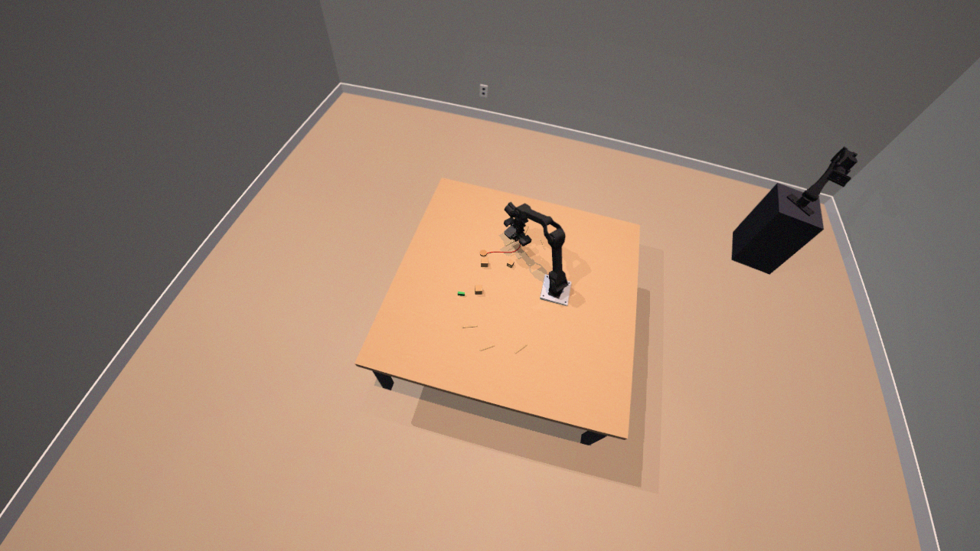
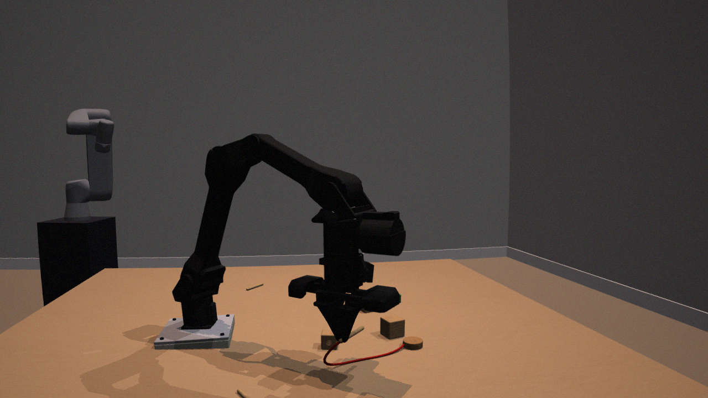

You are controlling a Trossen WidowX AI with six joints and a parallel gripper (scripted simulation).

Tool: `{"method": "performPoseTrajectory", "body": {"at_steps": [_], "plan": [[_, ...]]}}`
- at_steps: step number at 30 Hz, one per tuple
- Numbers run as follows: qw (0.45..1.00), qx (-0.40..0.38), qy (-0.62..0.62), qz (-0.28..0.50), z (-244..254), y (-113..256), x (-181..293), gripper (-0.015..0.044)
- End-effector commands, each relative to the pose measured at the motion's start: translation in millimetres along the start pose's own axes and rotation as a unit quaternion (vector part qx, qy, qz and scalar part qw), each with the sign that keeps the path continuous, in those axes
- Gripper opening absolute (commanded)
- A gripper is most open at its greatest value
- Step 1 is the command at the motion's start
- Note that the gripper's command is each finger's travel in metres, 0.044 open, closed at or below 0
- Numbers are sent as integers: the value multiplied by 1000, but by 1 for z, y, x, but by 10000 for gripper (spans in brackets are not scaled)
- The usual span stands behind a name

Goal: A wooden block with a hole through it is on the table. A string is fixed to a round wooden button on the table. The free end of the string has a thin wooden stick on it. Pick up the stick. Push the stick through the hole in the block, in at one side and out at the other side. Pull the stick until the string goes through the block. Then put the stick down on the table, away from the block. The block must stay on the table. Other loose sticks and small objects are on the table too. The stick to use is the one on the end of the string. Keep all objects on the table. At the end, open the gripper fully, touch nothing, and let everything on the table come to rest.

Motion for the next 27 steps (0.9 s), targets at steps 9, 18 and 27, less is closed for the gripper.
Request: {"method": "performPoseTrajectory", "body": {"at_steps": [9,18,27], "plan": [[974,-5,226,0,-11,-5,-3,0],[968,-5,252,0,-12,-5,-4,0],[968,-5,252,1,-17,-5,5,0]]}}
Point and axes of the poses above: the point midway between the two fingers, 35 mm back from their tips, its own y axis back along the fingers, its own z axis across the jaws, x = y × z, the point moved 4 cm from there along y, back along the fingers, and after that the axes turned 9 degrees about y, right-handed, at the moved point
